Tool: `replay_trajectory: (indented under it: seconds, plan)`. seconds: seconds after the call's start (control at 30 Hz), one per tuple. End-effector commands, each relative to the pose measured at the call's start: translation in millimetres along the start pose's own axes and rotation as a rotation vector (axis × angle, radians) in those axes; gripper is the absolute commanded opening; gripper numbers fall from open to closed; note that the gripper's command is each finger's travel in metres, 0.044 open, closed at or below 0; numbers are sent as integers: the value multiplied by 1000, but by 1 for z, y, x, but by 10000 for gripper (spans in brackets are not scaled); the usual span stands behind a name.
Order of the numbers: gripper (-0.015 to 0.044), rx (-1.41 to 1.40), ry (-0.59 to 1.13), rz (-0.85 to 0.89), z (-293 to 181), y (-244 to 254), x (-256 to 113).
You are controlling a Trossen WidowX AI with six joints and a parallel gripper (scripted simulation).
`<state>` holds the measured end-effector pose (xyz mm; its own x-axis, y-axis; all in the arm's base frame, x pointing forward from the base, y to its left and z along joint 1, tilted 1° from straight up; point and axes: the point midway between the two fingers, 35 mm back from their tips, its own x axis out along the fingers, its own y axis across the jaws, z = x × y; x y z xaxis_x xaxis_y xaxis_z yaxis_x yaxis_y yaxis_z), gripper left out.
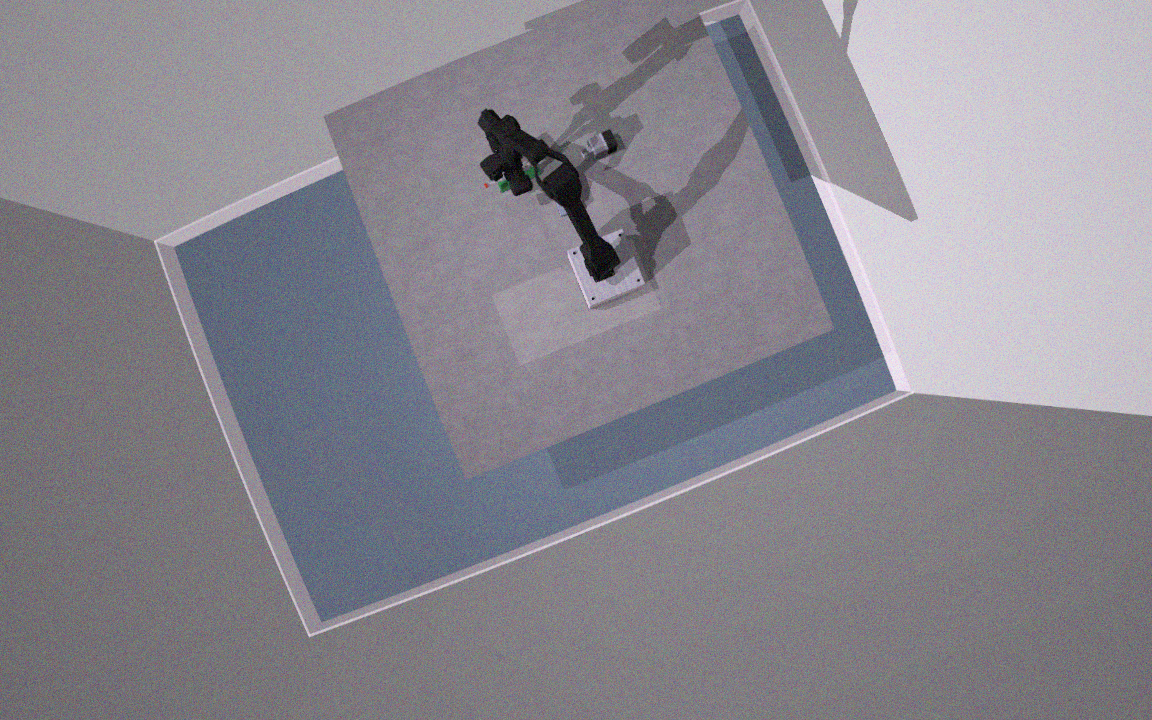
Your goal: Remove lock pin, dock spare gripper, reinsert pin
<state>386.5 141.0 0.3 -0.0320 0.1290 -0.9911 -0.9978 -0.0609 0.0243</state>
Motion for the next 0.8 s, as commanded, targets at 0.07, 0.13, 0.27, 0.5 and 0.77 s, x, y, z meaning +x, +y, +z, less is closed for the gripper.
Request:
replay_trajectory:
  seconds: [0.07, 0.13, 0.27, 0.5, 0.77]
  plan:
    - [0, 1, 0, -5, -17, -3, -10]
    - [0, 1, 1, -6, -23, -4, -13]
    - [0, 2, 2, -6, -35, -5, -18]
    - [0, 2, 2, -5, -42, -5, -20]
    - [0, 2, 1, 1, -44, -5, -7]
